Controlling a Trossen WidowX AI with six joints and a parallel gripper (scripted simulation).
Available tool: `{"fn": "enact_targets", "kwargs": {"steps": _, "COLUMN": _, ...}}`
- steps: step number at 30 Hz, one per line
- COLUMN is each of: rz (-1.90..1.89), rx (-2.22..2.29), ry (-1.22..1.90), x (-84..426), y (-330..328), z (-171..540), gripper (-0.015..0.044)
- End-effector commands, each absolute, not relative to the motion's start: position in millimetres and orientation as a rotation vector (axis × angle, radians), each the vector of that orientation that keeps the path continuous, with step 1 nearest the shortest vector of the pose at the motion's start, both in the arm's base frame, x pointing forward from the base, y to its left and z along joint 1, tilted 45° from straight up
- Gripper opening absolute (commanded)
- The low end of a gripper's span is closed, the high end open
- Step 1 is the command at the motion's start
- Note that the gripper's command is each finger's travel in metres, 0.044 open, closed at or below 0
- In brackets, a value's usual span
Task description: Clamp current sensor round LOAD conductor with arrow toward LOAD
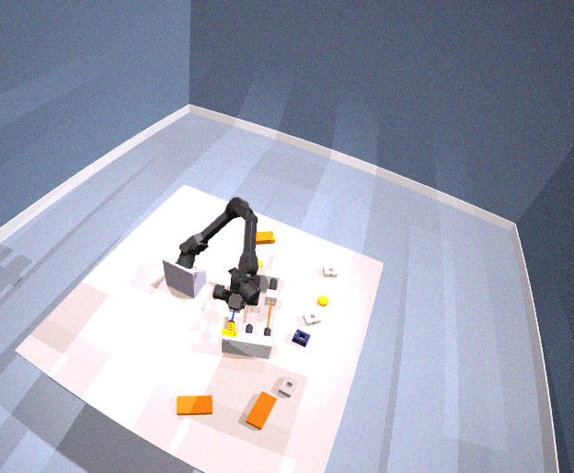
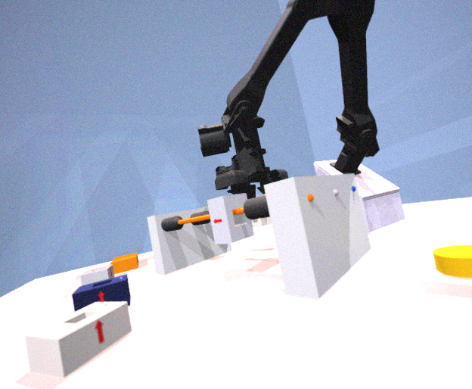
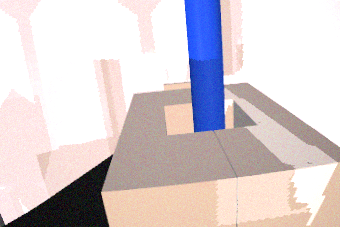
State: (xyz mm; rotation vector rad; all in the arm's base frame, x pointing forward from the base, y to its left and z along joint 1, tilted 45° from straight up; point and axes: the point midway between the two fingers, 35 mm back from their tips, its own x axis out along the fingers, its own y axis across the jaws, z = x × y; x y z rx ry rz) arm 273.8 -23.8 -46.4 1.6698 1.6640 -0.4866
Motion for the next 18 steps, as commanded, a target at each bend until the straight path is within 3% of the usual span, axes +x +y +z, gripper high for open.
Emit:
{"fn": "enact_targets", "kwargs": {"steps": 1, "rz": -0.487, "rx": 1.669, "ry": 1.664, "x": 274, "y": -24, "z": -46, "gripper": 0.0362}}
{"fn": "enact_targets", "kwargs": {"steps": 4, "rz": -0.487, "rx": 1.669, "ry": 1.664, "x": 274, "y": -24, "z": -46, "gripper": 0.0440}}
{"fn": "enact_targets", "kwargs": {"steps": 13, "rz": -0.487, "rx": 1.669, "ry": 1.663, "x": 274, "y": -26, "z": -45, "gripper": 0.0440}}
{"fn": "enact_targets", "kwargs": {"steps": 18, "rz": -0.489, "rx": 1.668, "ry": 1.655, "x": 269, "y": -80, "z": 7, "gripper": 0.0440}}
